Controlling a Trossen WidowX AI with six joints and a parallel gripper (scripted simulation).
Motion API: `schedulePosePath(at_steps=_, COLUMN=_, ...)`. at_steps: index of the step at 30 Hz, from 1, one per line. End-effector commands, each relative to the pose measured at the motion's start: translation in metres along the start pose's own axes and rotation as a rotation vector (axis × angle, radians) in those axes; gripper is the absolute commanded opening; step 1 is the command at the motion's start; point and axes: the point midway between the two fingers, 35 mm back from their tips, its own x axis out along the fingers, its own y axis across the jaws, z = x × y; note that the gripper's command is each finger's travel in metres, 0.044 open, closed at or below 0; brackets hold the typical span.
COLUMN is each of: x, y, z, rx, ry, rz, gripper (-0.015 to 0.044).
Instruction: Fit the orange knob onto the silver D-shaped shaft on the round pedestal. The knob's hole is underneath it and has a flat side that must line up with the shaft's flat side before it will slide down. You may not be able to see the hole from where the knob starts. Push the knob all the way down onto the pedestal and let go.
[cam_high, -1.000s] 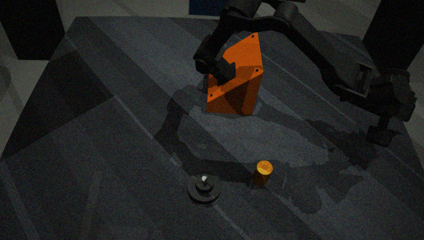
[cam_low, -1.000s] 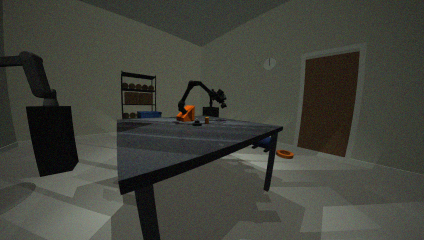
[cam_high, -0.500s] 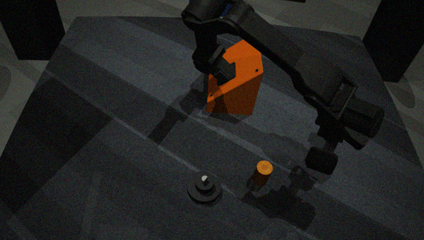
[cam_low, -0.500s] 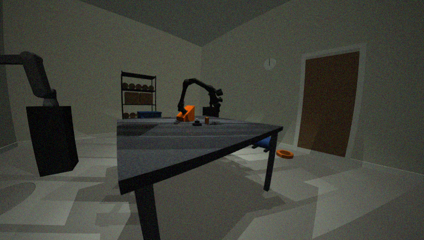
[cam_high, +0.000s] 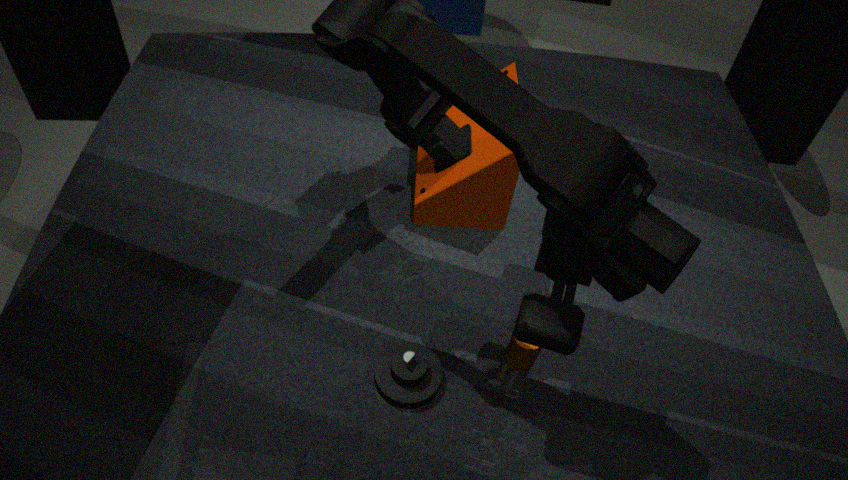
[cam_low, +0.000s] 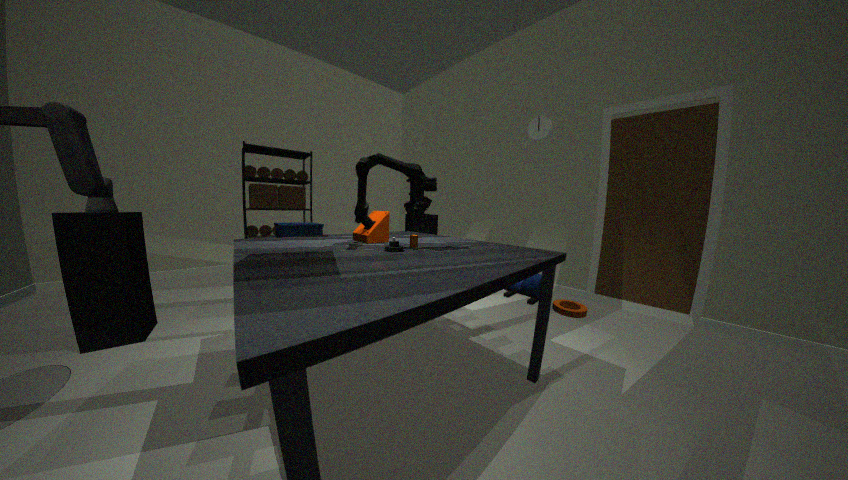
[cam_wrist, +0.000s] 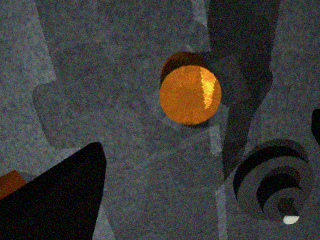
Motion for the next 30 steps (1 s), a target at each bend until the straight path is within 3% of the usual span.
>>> schedulePosePath(at_steps=1, x=0.01, y=0.0, z=-0.003, rx=-0.013, ry=0.012, rz=-0.008, gripper=0.044)
schedulePosePath(at_steps=4, x=0.034, y=0.0, z=-0.004, rx=-0.012, ry=0.013, rz=-0.008, gripper=0.044)
schedulePosePath(at_steps=30, x=0.075, y=0.0, z=-0.004, rx=-0.012, ry=0.013, rz=-0.009, gripper=0.044)
